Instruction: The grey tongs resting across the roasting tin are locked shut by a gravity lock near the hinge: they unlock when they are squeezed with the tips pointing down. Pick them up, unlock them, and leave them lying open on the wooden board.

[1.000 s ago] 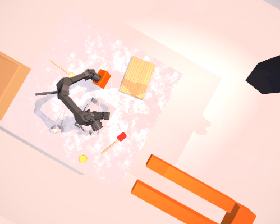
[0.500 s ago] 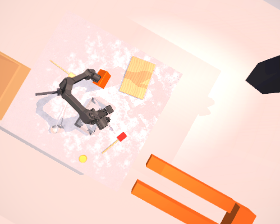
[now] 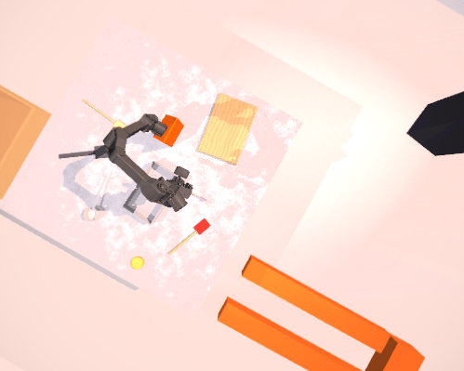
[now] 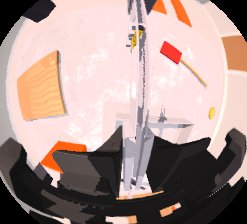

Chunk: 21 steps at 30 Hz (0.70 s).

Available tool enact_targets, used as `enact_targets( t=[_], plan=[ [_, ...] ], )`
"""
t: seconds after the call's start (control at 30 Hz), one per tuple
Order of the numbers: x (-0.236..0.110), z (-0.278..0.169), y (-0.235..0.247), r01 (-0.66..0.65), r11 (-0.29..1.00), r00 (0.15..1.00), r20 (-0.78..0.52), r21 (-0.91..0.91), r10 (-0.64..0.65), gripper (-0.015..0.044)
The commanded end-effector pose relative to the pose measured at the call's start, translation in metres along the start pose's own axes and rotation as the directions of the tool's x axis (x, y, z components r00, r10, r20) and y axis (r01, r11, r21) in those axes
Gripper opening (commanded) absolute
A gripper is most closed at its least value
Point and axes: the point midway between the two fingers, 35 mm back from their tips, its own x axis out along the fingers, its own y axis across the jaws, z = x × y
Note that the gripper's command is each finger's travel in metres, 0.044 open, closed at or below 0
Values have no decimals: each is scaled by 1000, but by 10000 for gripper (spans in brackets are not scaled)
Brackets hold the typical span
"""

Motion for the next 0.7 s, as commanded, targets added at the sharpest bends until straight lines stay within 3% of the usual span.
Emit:
enact_targets(
  t=[0.0, 0.33, 0.67],
  plan=[
    [-3, 8, 7, 4, 987, 1000, 11, -159, -2, -150],
    [-1, 21, 23, 5, 854, 1000, 9, -520, 0, -150],
    [0, 34, 40, 4, 595, 1000, 6, -804, 2, -150]
  ],
)
